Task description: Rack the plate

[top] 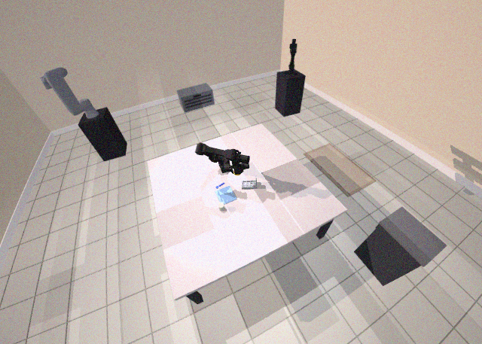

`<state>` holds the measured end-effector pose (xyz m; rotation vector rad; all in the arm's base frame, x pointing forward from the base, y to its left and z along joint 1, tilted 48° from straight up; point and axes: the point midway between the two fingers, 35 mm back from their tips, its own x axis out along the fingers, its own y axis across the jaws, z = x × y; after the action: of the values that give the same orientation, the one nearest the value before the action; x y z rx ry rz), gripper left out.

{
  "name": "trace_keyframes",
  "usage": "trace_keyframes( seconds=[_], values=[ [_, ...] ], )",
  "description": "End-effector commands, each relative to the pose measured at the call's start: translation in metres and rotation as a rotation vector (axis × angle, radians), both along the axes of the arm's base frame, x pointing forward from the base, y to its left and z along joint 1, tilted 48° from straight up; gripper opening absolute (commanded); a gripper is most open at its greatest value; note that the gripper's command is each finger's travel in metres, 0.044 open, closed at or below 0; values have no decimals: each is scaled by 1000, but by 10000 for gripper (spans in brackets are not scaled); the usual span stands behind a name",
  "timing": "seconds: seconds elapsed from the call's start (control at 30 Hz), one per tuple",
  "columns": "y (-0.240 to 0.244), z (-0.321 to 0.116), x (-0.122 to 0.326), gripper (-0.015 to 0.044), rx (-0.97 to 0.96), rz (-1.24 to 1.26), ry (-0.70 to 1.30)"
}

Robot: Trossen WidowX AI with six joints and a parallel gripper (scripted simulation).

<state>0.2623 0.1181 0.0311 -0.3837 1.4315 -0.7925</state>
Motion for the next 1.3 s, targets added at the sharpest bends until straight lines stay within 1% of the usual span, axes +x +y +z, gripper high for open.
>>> trace_keyframes(
  seconds=[0.0,0.33,0.63,0.93,1.27],
  values=[
    [-8,-6,-1,0,62,14,71],
    [-25,-27,-5,0,238,83,243],
    [-38,-43,-8,0,415,179,351],
    [-49,-56,-11,0,594,308,413],
    [-59,-68,-12,0,777,488,425]
  ],
)
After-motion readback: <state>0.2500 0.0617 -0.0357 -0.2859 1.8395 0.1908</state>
